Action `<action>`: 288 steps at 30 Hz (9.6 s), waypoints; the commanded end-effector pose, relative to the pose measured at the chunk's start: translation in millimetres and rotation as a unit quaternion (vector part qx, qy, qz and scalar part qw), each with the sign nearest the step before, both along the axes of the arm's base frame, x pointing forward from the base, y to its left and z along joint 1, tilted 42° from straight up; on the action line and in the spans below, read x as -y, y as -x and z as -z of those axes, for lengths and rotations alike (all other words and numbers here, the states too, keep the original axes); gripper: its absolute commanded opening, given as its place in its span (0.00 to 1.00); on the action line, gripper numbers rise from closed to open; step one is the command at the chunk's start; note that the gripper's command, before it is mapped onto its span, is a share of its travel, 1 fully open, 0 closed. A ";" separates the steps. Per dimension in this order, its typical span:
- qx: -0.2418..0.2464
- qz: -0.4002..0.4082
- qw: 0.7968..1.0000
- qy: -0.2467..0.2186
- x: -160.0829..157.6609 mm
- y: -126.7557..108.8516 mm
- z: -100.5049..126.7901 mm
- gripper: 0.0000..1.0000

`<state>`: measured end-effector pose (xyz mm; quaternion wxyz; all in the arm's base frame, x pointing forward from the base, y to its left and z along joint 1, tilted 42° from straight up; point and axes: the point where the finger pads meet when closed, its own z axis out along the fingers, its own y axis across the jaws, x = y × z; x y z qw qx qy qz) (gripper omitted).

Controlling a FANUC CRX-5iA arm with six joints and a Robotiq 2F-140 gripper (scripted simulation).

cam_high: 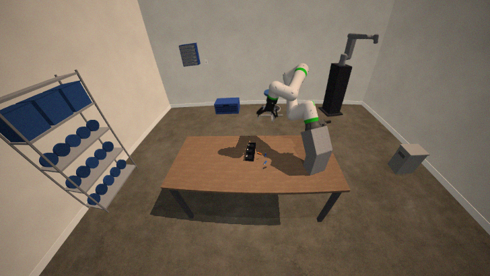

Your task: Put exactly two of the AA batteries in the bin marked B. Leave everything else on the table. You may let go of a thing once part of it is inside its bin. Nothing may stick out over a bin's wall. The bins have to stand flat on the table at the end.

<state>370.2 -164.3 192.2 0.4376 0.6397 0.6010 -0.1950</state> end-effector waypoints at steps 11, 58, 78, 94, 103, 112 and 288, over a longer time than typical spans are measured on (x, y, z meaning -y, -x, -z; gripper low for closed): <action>0.000 0.000 1.000 0.000 -0.2 -0.1 -0.1 1.00; 0.174 0.166 0.965 -0.104 54.7 -42.6 127.3 0.05; 0.361 0.363 0.838 -0.192 7.9 -75.2 166.1 0.05; 0.479 0.502 0.683 -0.227 -32.9 -93.7 199.0 0.05; 0.479 0.502 0.683 -0.227 -32.9 -93.7 199.0 0.05; 0.518 0.531 0.629 -0.230 13.2 -109.4 187.5 0.05; 0.518 0.531 0.629 -0.230 148.6 -192.5 226.6 0.05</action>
